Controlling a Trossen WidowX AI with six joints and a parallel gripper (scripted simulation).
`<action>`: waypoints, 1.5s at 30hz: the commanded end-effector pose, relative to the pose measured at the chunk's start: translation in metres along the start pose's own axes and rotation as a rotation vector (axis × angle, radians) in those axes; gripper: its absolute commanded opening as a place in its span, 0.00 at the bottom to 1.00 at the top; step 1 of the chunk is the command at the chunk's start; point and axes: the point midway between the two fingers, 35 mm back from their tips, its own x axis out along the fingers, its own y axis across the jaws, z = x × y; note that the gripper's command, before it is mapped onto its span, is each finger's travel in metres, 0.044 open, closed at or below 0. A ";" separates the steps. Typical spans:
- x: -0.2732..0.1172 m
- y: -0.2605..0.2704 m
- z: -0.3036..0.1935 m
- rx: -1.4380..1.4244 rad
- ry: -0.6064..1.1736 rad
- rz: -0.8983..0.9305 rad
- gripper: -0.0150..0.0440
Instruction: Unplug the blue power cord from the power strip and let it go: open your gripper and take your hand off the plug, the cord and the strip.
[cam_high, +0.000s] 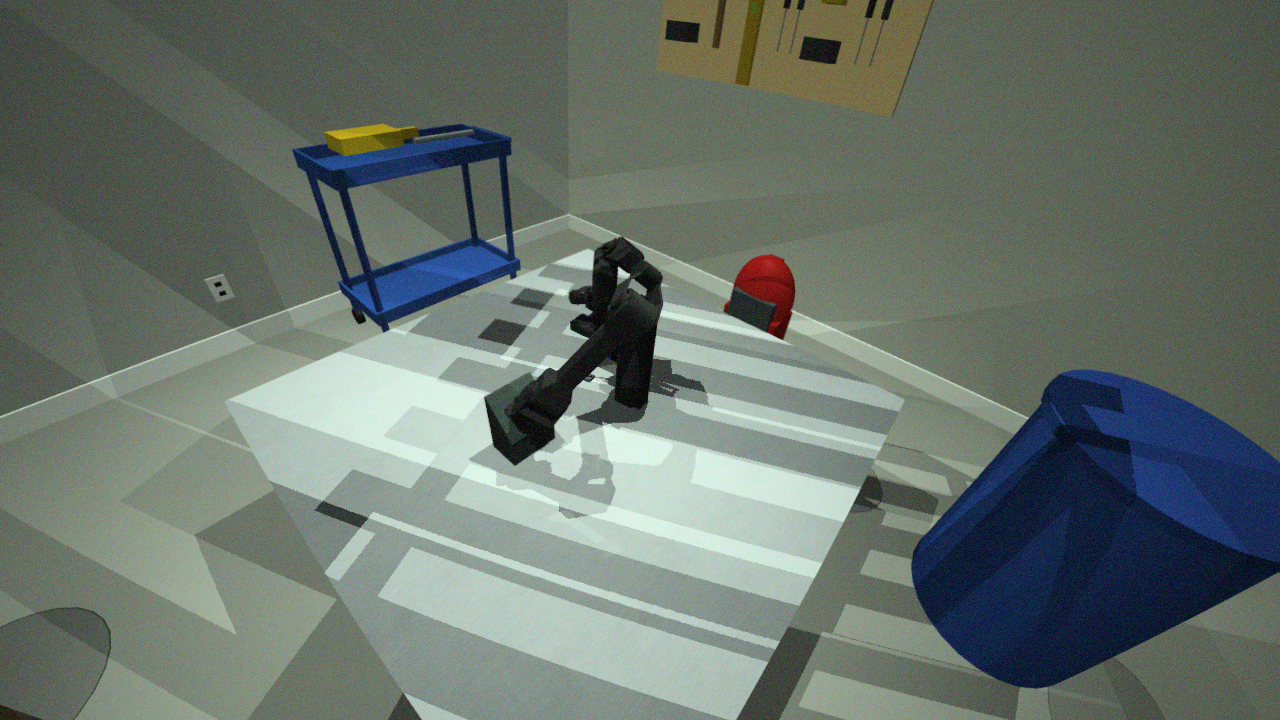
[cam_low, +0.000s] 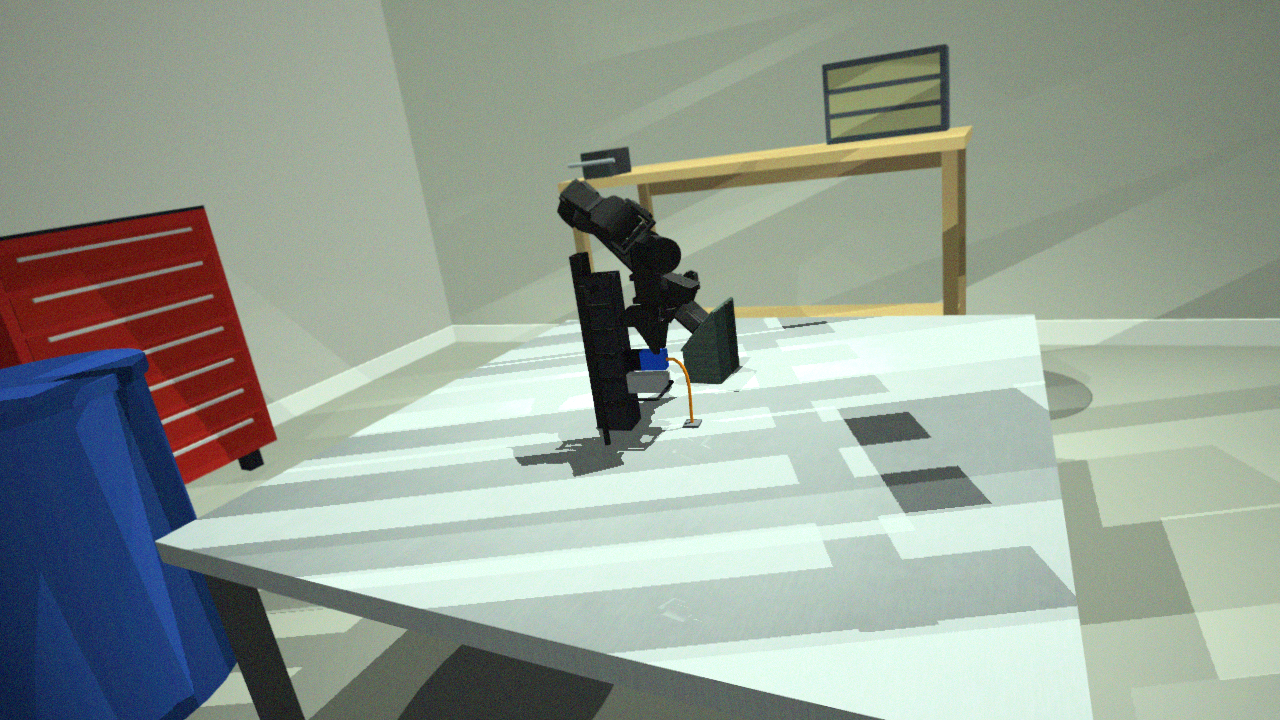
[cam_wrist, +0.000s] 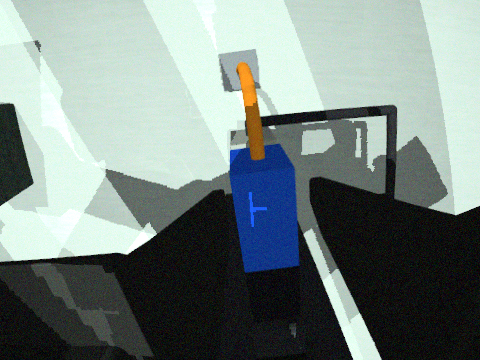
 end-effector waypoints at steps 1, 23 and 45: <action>0.000 0.001 -0.003 -0.003 0.002 -0.003 0.53; 0.009 0.000 -0.002 0.001 -0.001 -0.001 0.27; 0.008 -0.002 0.028 -0.001 -0.003 -0.003 0.25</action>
